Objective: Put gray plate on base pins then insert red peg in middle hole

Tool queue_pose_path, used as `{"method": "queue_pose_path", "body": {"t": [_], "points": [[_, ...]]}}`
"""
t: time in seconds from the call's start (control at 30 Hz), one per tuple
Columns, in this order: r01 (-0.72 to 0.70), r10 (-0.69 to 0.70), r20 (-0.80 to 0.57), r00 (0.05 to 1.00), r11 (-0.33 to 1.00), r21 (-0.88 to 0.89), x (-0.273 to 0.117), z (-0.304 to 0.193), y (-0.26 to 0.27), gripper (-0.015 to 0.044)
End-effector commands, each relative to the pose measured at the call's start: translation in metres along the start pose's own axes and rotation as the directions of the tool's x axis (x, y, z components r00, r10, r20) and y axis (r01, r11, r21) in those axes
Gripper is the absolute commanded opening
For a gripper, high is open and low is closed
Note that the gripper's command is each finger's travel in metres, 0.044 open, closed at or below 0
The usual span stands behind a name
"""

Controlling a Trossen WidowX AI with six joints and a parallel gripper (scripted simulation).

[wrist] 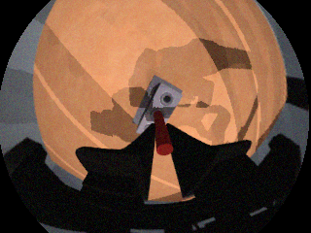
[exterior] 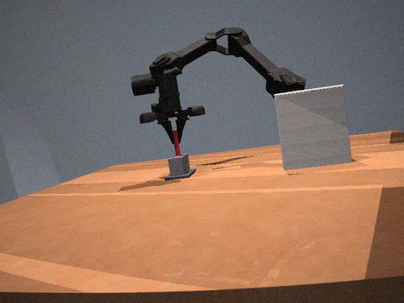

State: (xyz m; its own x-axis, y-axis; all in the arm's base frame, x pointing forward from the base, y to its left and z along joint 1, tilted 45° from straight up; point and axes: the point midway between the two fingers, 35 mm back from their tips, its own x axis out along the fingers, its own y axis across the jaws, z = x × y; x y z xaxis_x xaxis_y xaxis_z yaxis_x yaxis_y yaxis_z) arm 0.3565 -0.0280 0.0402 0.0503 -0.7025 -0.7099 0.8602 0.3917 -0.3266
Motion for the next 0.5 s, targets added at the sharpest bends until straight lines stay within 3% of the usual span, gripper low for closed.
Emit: {"method": "queue_pose_path", "body": {"t": [0.0, 0.1, 0.3, 0.47], "points": [[0.000, 0.000, 0.000, 1.000, 1.000, 0.000, -0.0001, 0.0001, 0.0000, 0.0000], [0.000, 0.000, 0.000, 1.000, 1.000, 0.000, -0.0001, 0.0001, 0.0000, 0.0000], [0.000, 0.000, 0.000, 1.000, 1.000, 0.000, -0.0001, 0.0001, 0.0000, 0.0150], [0.000, 0.000, 0.000, 1.000, 1.000, 0.000, -0.0001, 0.0001, 0.0000, 0.0150]]}}
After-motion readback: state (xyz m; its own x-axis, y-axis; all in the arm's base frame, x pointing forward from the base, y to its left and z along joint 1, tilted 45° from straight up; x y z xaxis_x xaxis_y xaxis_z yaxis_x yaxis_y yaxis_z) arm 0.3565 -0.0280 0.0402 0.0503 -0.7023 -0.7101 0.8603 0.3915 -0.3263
